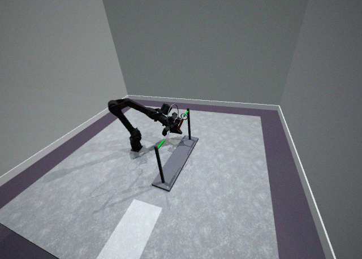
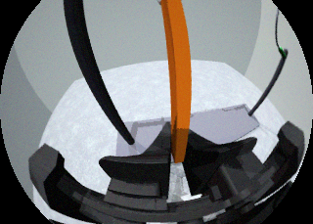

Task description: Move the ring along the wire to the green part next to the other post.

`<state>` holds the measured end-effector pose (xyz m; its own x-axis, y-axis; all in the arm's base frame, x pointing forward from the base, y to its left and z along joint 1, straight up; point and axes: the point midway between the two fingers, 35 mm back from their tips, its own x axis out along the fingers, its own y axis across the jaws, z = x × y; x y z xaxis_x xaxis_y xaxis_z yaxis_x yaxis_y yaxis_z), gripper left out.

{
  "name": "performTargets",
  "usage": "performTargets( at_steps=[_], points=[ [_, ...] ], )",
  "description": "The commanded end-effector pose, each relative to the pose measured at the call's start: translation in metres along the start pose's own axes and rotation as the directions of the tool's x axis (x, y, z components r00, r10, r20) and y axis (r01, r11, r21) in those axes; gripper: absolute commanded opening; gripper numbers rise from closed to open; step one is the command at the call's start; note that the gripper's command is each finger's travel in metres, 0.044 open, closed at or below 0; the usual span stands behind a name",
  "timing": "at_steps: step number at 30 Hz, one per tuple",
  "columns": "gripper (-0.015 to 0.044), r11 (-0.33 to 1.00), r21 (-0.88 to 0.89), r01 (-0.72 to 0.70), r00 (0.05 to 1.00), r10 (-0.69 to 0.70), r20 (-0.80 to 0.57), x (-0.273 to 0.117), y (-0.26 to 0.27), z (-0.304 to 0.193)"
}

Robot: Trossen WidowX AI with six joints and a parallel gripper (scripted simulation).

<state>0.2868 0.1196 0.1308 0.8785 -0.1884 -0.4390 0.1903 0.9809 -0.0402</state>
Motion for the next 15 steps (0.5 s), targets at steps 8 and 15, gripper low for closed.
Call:
performTargets(
  at_steps=[8, 15],
  points=[
    [-0.015, 1.0, 0.008, 0.0, 1.0, 0.0, 0.008, -0.0017, 0.012, 0.0033],
    [-0.015, 1.0, 0.009, 0.0, 1.0, 0.0, 0.008, -0.0009, 0.0148, 0.001]
  ],
)
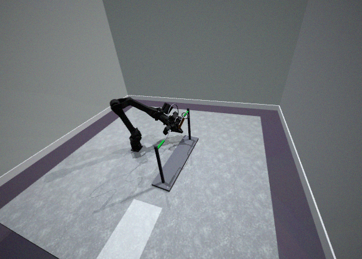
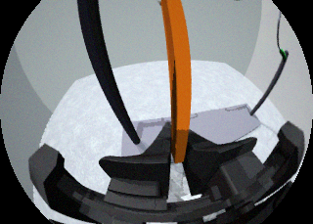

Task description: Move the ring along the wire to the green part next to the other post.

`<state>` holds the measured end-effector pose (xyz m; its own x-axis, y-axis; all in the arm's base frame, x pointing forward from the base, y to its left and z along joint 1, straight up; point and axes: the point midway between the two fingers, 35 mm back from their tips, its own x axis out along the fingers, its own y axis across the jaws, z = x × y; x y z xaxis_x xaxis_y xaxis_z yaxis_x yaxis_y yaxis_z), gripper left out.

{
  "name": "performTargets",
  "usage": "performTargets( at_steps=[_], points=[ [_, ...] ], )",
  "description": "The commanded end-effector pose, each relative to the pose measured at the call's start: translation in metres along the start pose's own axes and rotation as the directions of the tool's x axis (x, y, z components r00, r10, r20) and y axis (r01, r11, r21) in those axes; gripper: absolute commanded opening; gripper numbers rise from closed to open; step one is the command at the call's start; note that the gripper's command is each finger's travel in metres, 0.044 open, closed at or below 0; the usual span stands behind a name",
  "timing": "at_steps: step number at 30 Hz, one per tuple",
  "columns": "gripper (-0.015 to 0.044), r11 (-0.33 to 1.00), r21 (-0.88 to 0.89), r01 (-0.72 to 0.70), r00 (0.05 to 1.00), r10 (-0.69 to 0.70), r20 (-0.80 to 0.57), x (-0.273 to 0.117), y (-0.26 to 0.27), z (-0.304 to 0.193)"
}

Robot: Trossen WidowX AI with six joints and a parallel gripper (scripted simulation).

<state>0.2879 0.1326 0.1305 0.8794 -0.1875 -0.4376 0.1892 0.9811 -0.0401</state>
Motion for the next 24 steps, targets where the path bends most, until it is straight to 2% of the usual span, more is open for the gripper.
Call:
performTargets(
  at_steps=[1, 24],
  points=[
    [-0.015, 1.0, 0.009, 0.001, 1.0, -0.001, 0.007, 0.001, 0.0019, 0.0004],
    [-0.015, 1.0, 0.009, 0.001, 1.0, -0.001, 0.007, 0.0052, 0.0026, -0.0081]
  ],
)
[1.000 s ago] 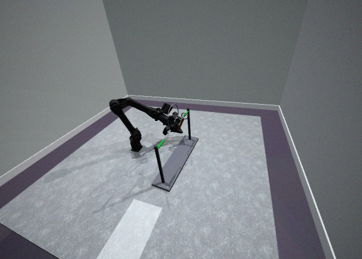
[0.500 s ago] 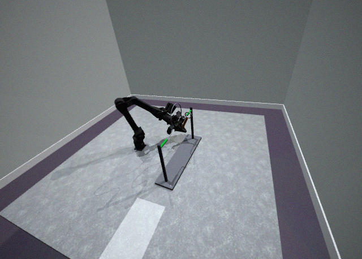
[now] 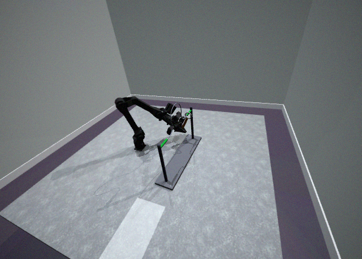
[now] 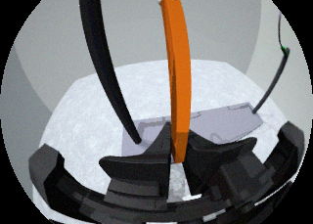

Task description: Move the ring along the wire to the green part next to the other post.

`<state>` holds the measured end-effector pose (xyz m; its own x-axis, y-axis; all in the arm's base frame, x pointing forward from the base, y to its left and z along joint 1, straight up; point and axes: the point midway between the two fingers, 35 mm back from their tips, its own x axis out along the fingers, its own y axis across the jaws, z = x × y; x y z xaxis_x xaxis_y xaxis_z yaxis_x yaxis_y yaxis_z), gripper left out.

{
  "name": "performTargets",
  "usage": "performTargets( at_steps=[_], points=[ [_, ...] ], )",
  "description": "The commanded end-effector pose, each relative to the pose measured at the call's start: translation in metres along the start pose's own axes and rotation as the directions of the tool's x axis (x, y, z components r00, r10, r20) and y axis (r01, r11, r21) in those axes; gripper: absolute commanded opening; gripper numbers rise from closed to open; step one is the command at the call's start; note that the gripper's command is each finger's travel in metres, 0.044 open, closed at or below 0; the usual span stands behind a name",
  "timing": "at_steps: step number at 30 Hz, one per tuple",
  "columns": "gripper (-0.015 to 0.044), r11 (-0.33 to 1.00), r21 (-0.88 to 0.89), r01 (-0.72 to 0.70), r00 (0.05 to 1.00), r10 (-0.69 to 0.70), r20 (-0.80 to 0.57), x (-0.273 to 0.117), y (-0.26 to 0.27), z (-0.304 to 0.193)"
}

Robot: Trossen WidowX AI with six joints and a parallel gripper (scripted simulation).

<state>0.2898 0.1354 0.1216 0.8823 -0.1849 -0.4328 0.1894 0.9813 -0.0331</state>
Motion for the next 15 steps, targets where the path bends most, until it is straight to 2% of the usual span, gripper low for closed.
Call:
performTargets(
  at_steps=[1, 5, 15],
  points=[
    [-0.015, 1.0, 0.002, 0.004, 1.0, -0.004, 0.001, 0.0001, -0.0009, -0.0009],
    [-0.015, 1.0, 0.002, 0.004, 1.0, -0.004, 0.001, 0.0001, -0.0009, -0.0009],
    [0.0113, 1.0, 0.0, 0.0, 1.0, 0.0, 0.0, 0.0, 0.0, -0.0001]
  ],
)
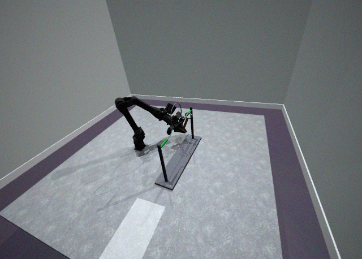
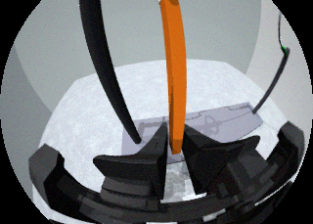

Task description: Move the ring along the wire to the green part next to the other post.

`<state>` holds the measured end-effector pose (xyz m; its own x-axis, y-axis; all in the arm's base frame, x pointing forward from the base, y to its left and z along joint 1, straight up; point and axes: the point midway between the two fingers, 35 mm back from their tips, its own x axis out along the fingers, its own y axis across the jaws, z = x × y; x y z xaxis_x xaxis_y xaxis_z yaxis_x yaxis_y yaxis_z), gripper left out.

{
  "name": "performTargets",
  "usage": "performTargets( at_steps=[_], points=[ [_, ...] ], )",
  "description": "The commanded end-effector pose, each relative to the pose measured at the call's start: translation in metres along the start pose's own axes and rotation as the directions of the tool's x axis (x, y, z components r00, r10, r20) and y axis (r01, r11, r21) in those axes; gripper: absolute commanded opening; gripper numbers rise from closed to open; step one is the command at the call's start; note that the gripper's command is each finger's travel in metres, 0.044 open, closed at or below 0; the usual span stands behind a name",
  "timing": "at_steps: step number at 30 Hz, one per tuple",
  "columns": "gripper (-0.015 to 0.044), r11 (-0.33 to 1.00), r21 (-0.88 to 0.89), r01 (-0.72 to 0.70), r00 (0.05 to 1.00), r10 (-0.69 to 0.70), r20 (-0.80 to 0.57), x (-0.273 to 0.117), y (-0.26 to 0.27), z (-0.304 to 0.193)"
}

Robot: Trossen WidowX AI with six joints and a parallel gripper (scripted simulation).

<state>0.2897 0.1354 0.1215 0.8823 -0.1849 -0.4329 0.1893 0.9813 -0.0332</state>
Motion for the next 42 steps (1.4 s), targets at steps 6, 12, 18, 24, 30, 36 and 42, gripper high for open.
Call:
performTargets(
  at_steps=[6, 12, 18, 24, 30, 36, 42],
  points=[
    [0.016, 1.0, 0.002, 0.002, 1.0, -0.002, -0.006, -0.013, 0.001, -0.001],
    [0.016, 1.0, 0.004, 0.004, 1.0, -0.004, -0.008, -0.036, 0.001, -0.002],
    [0.016, 1.0, 0.003, 0.004, 1.0, -0.004, -0.003, -0.05, 0.0, -0.001],
    [0.016, 1.0, 0.003, 0.004, 1.0, -0.004, -0.003, -0.05, 0.0, -0.001],
    [0.016, 1.0, 0.003, 0.004, 1.0, -0.004, -0.003, -0.05, 0.0, -0.001],
    [0.016, 1.0, 0.003, 0.004, 1.0, -0.004, -0.003, -0.05, 0.0, -0.001],
    [0.016, 1.0, 0.003, 0.004, 1.0, -0.004, -0.003, -0.05, 0.0, -0.001]
  ],
)
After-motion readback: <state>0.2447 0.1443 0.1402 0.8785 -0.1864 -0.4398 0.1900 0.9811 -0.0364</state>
